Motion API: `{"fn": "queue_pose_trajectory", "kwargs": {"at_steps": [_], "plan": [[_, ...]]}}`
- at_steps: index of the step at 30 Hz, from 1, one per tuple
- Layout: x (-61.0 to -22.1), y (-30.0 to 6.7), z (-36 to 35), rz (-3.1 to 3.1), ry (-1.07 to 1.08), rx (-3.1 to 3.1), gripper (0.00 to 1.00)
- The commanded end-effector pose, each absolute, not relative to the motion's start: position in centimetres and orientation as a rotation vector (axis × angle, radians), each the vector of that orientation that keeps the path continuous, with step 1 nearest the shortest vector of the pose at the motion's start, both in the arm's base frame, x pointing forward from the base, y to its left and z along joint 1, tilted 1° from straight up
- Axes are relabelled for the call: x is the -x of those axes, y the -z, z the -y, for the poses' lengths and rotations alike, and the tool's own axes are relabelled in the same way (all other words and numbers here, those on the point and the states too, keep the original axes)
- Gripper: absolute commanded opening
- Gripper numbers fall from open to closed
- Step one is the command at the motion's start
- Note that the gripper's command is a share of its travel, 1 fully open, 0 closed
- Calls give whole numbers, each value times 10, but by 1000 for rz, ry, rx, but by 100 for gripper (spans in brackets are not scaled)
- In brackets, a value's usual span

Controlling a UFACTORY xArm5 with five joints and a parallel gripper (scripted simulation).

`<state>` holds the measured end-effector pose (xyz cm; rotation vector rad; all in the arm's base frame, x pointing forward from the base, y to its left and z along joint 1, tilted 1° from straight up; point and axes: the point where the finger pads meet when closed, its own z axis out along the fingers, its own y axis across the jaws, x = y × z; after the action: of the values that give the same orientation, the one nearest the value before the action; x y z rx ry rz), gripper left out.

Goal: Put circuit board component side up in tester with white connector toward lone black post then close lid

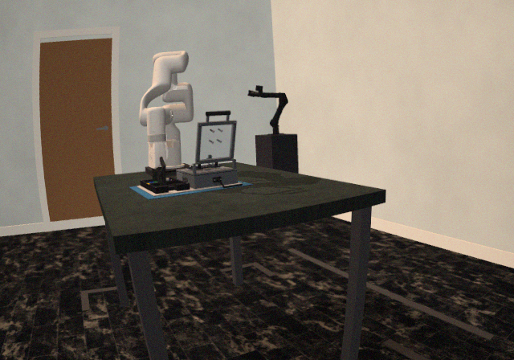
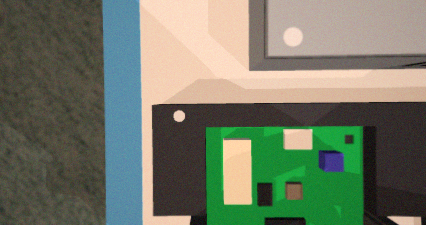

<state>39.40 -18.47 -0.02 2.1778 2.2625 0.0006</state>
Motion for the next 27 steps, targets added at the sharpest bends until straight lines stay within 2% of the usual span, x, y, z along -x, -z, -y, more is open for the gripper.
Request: {"fn": "queue_pose_trajectory", "kwargs": {"at_steps": [1,27], "plan": [[-396,-2,185,-2259,-3,-2175,79],[-395,-21,186,-2259,-3,-2175,79]]}}
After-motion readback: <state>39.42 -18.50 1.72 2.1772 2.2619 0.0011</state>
